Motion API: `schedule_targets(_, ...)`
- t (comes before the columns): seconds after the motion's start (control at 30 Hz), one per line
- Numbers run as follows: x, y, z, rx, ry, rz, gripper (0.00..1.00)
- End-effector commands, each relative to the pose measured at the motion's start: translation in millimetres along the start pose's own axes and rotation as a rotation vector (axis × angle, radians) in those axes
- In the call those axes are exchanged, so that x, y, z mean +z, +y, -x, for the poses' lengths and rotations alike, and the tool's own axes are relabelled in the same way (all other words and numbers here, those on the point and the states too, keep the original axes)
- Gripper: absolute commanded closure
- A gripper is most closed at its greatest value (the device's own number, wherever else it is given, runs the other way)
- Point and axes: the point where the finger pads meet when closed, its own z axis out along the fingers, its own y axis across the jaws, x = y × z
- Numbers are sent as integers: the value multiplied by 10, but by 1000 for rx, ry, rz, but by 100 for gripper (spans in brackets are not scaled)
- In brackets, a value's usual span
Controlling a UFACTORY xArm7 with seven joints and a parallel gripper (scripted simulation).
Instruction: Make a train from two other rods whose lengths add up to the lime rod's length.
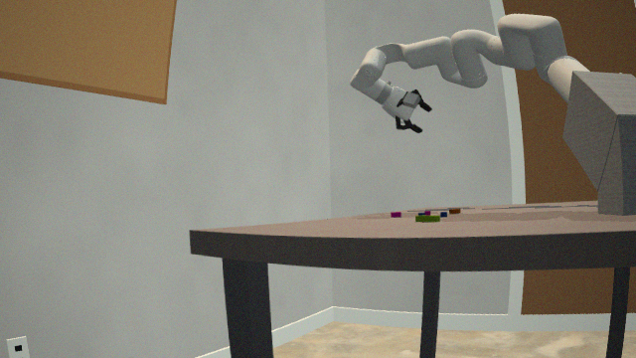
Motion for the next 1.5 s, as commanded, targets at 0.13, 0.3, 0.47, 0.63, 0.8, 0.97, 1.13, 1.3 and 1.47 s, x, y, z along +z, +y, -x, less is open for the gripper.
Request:
schedule_targets(0.13, -7, -14, 2, 3, -1, 3, 0)
schedule_targets(0.3, -7, -14, 2, 3, -1, 3, 0)
schedule_targets(0.47, -7, -14, 2, 3, -1, 3, 0)
schedule_targets(0.63, -14, 3, 6, 4, -5, 4, 0)
schedule_targets(0.8, -128, 259, 46, 22, -77, 18, 0)
schedule_targets(0.97, -373, 807, 30, 54, -212, 71, 0)
schedule_targets(1.13, -563, 1233, -77, 73, -303, 133, 0)
schedule_targets(1.3, -744, 1647, -262, 89, -378, 209, 0)
schedule_targets(1.47, -942, 2122, -589, 101, -446, 314, 0)
